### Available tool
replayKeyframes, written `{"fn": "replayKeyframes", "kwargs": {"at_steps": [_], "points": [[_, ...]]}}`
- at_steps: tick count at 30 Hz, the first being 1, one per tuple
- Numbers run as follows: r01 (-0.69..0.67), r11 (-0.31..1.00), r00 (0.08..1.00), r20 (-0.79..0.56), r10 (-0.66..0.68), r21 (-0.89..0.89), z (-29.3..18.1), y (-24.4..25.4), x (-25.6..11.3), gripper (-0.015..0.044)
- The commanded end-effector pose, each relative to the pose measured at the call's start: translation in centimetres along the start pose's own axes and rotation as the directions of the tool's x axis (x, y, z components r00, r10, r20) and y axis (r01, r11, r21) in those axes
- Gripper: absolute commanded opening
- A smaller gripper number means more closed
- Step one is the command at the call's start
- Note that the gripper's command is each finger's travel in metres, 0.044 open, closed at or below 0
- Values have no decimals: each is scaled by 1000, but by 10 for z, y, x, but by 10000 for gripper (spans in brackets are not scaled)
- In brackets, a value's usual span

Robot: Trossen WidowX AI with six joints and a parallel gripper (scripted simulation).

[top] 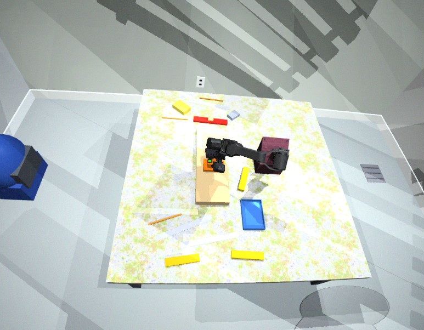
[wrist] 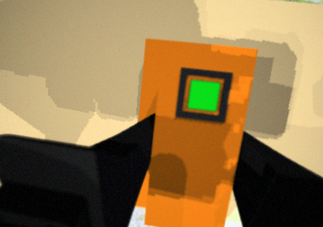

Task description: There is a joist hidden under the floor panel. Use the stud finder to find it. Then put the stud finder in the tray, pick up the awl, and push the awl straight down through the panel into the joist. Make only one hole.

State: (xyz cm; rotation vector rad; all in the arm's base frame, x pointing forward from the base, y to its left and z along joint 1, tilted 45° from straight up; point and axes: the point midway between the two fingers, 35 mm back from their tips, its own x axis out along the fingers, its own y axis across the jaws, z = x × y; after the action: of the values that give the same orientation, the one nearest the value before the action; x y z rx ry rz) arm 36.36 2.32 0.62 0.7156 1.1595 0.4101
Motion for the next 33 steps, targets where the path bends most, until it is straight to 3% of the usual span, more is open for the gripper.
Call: {"fn": "replayKeyframes", "kwargs": {"at_steps": [1, 33], "points": [[-15, 1000, 1000, -3, 15, -12, 0, 13, 0, 0], [-17, 1000, 1000, -3, 17, -12, -1, 67, 0, 0]]}}
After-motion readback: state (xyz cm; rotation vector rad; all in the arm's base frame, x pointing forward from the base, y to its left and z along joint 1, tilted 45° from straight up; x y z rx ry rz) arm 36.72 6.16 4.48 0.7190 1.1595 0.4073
